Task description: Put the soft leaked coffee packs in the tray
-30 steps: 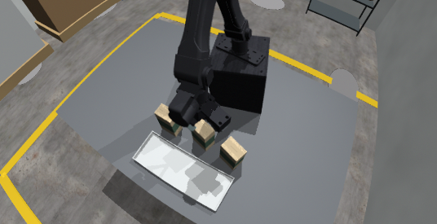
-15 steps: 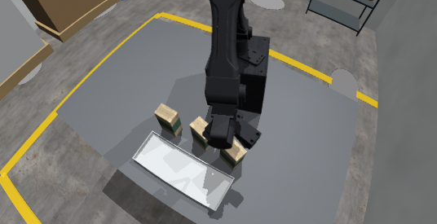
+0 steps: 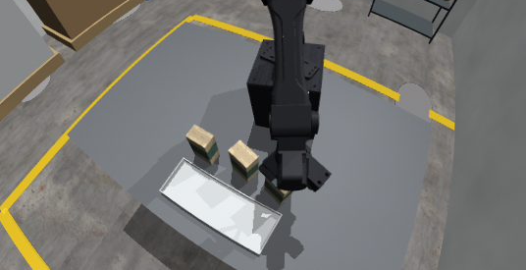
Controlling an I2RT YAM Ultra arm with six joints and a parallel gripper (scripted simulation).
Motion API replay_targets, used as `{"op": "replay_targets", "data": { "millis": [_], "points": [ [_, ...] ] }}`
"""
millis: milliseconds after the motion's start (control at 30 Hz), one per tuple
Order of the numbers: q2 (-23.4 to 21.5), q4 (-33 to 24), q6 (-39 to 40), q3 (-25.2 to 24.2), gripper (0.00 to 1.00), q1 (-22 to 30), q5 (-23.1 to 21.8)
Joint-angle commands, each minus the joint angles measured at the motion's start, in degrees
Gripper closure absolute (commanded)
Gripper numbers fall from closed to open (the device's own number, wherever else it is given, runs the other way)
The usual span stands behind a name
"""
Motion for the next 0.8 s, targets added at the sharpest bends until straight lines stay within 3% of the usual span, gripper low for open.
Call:
{"op": "replay_targets", "data": {
  "millis": [0,167,300,400,767],
  "points": [
    [-1.6,-1.4,0.8,1.8,0.21,0.4,-0.4],
    [2.6,2.9,0.1,-1.5,0.21,-0.7,-0.4],
    [5.1,6.0,-0.5,-0.6,0.21,-0.8,-0.3],
    [3.4,6.4,-0.5,-0.7,0.21,-0.3,-0.3],
    [3.9,7.0,-0.4,-0.8,0.21,-0.5,-0.3]
  ]
}}
